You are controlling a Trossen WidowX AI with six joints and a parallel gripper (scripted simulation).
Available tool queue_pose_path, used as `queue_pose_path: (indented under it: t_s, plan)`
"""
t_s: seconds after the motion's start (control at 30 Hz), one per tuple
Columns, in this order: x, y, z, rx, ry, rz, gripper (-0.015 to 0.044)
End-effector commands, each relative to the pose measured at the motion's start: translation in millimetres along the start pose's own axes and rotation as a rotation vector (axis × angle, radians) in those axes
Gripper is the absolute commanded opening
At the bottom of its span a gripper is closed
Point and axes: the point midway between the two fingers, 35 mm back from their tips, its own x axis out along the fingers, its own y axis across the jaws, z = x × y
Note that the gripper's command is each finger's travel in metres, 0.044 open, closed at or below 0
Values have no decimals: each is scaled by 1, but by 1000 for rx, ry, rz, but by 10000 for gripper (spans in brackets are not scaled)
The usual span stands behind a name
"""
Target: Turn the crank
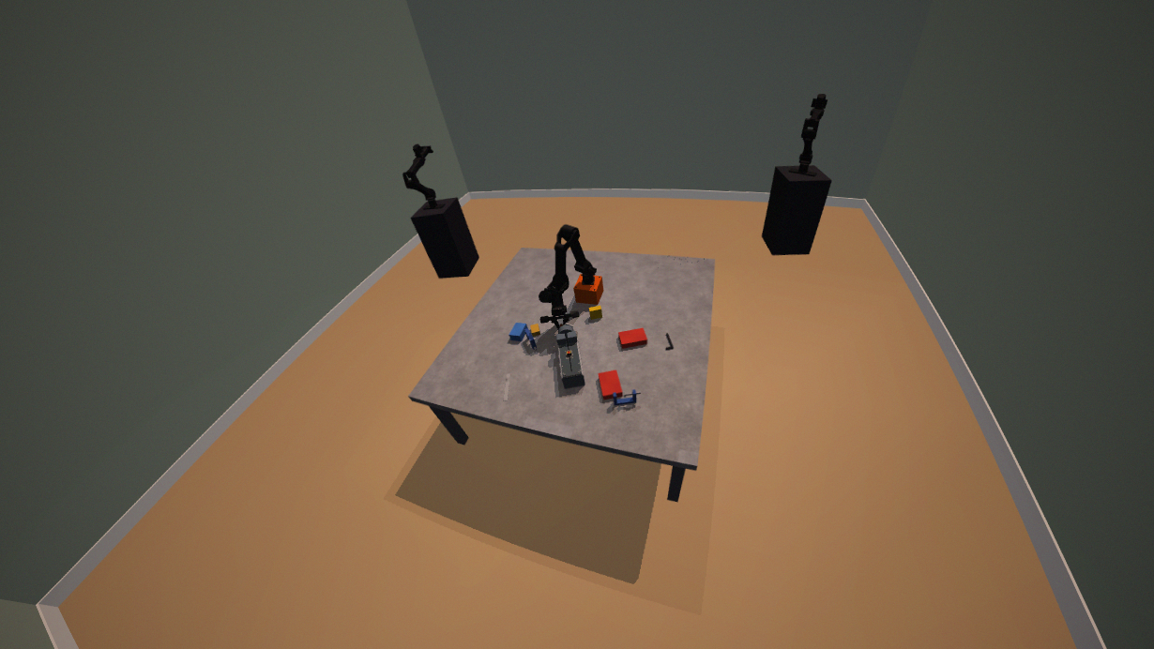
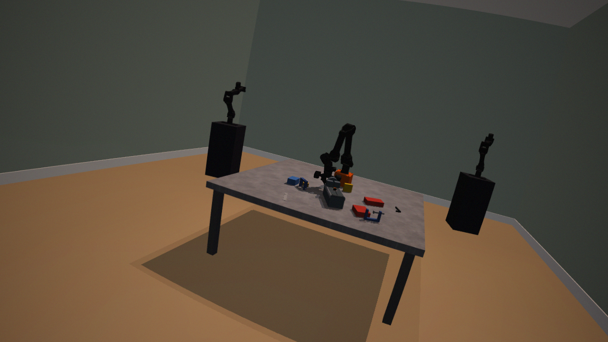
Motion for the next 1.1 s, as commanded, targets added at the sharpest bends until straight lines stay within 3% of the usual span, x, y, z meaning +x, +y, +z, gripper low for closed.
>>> queue_pose_path:
  t_s: [0.0, 1.07]
  plan:
    - [4, 6, -4, 5, 11, 12, 0]
    - [4, 10, -4, 6, 11, 12, 0]
